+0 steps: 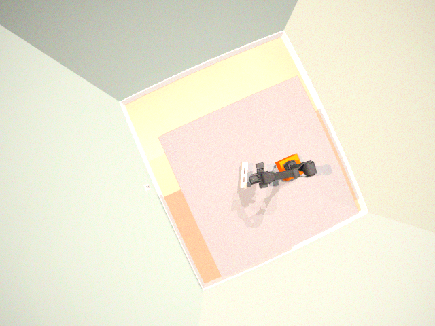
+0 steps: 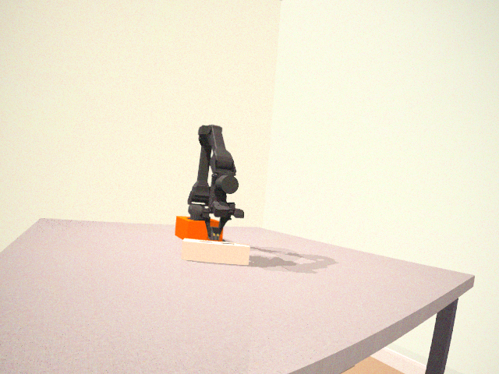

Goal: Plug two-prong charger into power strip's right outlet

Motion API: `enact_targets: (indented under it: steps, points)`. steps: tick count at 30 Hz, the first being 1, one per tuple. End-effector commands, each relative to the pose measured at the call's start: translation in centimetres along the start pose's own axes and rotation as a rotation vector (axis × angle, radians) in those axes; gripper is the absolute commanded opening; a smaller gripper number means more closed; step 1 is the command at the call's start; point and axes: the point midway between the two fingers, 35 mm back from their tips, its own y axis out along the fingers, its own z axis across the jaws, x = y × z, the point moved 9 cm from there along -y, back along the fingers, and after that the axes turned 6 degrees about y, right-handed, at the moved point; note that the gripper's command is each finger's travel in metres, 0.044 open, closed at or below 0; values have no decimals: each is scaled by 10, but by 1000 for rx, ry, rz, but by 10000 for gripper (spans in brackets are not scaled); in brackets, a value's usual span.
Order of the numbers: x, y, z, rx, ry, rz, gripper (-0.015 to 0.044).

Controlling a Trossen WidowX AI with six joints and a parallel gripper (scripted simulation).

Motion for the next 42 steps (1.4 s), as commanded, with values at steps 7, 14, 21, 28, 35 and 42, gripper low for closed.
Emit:
enact_targets:
  steps: [7,14,21,28,35,42]
  points:
    - [-3,26,-12,9,160,6,0]
    - [-2,33,-17,11,209,6,0]
    - [7,33,-18,11,216,5,0]
    - [16,33,-20,12,223,4,0]
    - [25,34,-22,12,230,3,0]
    - [34,35,-24,12,237,3,0]
